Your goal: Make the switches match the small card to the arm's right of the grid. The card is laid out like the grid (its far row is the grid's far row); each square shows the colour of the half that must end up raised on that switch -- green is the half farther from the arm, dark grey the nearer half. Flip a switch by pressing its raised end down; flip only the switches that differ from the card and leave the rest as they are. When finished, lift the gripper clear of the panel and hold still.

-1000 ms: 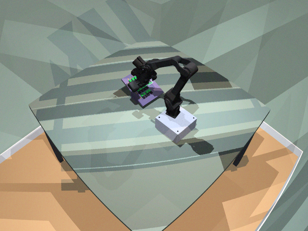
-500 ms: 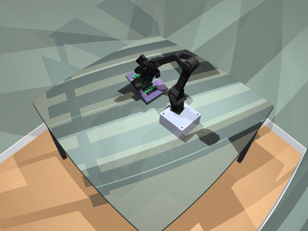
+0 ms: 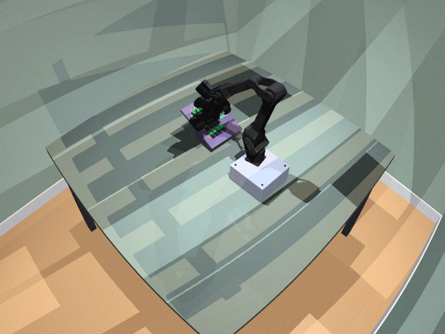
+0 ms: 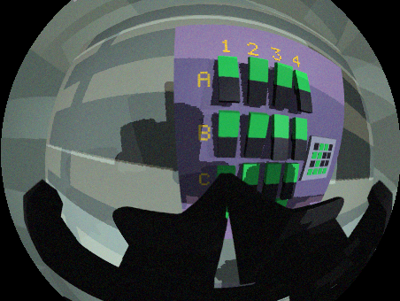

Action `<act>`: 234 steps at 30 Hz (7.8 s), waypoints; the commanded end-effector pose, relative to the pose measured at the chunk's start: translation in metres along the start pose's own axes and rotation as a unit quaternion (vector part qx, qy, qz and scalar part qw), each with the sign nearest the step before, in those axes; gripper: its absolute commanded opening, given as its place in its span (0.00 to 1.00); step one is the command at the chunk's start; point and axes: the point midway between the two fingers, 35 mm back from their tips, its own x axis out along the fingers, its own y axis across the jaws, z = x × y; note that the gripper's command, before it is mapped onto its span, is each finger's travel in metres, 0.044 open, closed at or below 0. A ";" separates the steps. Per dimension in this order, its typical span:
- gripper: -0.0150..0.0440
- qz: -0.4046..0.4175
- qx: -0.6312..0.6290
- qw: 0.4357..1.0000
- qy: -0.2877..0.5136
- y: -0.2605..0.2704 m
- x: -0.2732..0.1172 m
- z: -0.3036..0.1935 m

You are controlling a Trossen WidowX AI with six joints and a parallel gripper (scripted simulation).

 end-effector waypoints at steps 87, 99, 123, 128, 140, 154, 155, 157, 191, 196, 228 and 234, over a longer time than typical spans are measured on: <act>0.25 -0.002 0.001 1.000 -0.025 -0.021 -0.013 -0.022; 0.25 -0.002 0.001 1.000 -0.025 -0.021 0.001 -0.021; 0.25 -0.002 0.001 1.000 -0.025 -0.021 0.001 -0.021; 0.25 -0.002 0.001 1.000 -0.025 -0.021 0.002 -0.021; 0.25 -0.002 0.001 1.000 -0.025 -0.021 0.003 -0.021; 0.25 -0.002 0.001 1.000 -0.025 -0.022 0.005 -0.021; 0.25 -0.002 0.001 1.000 -0.025 -0.022 0.005 -0.021; 0.25 -0.002 0.001 1.000 -0.025 -0.022 0.006 -0.021; 0.25 -0.001 0.002 1.000 -0.013 0.000 -0.049 -0.061; 0.25 -0.001 0.002 1.000 -0.023 0.000 -0.022 -0.062; 0.25 -0.001 0.002 1.000 -0.024 0.000 0.002 -0.061; 0.25 -0.001 0.002 1.000 -0.024 0.000 0.002 -0.061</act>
